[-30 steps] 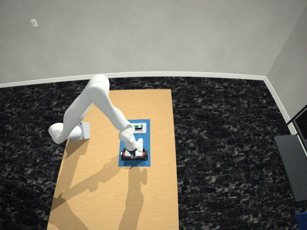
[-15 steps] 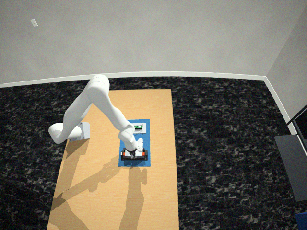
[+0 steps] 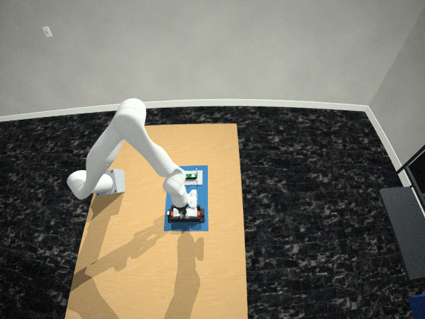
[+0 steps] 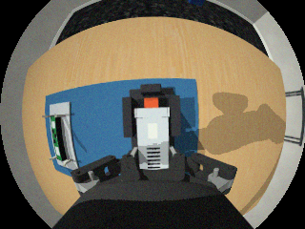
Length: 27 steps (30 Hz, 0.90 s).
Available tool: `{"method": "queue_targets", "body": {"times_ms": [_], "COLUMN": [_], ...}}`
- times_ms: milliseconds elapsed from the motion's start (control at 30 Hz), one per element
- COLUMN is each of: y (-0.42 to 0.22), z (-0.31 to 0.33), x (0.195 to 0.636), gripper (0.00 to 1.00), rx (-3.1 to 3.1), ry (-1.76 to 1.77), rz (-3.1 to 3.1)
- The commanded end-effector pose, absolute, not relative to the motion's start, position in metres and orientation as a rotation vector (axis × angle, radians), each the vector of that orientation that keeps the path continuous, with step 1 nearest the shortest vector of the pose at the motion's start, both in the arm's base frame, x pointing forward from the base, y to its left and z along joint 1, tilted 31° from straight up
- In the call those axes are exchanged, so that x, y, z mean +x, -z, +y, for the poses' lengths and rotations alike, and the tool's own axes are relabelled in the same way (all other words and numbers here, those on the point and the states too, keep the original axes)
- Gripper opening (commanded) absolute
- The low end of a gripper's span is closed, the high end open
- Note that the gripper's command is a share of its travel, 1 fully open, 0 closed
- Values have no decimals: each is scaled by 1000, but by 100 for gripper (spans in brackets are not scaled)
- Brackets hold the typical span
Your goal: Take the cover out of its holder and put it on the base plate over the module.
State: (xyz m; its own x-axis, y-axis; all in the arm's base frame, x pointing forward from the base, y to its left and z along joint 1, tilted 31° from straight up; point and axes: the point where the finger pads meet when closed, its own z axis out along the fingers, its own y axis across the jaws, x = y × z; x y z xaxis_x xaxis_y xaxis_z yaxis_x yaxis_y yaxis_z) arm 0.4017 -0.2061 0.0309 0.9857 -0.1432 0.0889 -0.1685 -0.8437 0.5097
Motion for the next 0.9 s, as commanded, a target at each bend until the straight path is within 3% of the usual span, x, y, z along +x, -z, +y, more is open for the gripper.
{"method": "queue_targets", "body": {"times_ms": [0,867], "y": [-39,-60], "z": [-202,-190], "x": [407,401], "gripper": [0,1], "rx": [2591,2588], "ry": [-87,-67], "rz": [-212,-219]}}
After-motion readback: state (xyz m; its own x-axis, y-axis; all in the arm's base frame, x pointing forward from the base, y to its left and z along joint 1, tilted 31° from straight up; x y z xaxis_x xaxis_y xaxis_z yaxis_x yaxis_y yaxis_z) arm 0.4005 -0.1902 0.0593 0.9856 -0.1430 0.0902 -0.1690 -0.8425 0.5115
